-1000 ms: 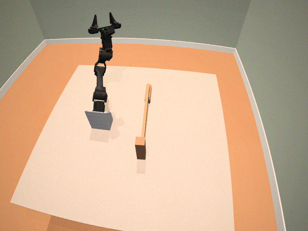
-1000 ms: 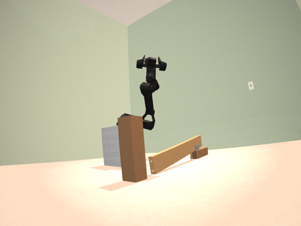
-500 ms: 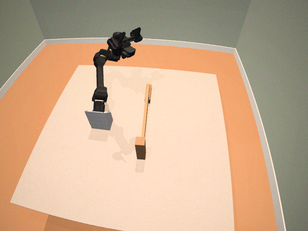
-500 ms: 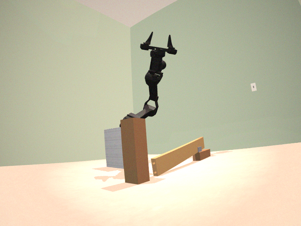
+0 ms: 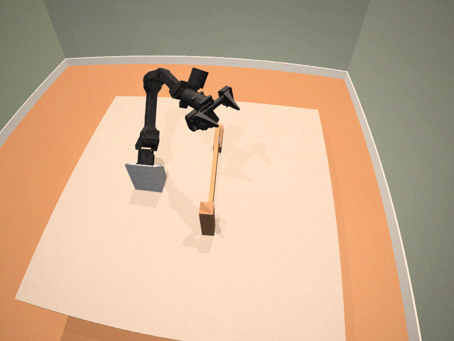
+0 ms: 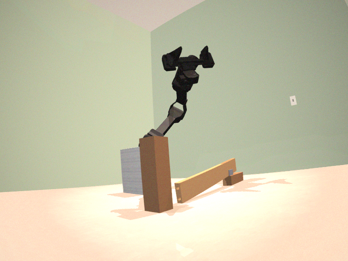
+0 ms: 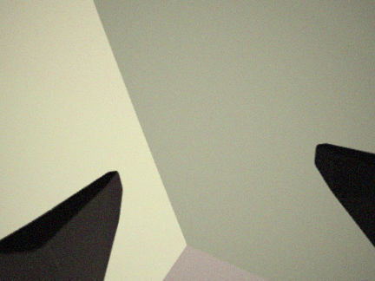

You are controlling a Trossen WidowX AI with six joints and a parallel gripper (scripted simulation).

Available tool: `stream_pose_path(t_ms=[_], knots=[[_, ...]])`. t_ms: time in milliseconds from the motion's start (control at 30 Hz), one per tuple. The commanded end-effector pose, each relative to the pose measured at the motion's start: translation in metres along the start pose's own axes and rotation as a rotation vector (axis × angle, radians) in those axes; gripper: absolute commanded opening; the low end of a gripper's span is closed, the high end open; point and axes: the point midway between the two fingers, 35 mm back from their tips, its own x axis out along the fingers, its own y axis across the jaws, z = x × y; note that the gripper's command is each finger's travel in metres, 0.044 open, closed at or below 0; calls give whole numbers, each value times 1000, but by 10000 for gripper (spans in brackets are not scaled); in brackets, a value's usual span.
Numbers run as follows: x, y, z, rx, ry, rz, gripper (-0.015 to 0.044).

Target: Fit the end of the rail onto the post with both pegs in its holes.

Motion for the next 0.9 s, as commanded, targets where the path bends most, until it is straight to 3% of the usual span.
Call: stream_pose_path(t_ms=[0,333,667,767,867], knots=[[17,12,41,53,-163,48,440],[23,49,187,195,-764,264,440],[-45,75,316,452,-1390,669,440],[-64,76,335,525,-1506,788,440],[-66,77,336,530,-1514,797,440]])
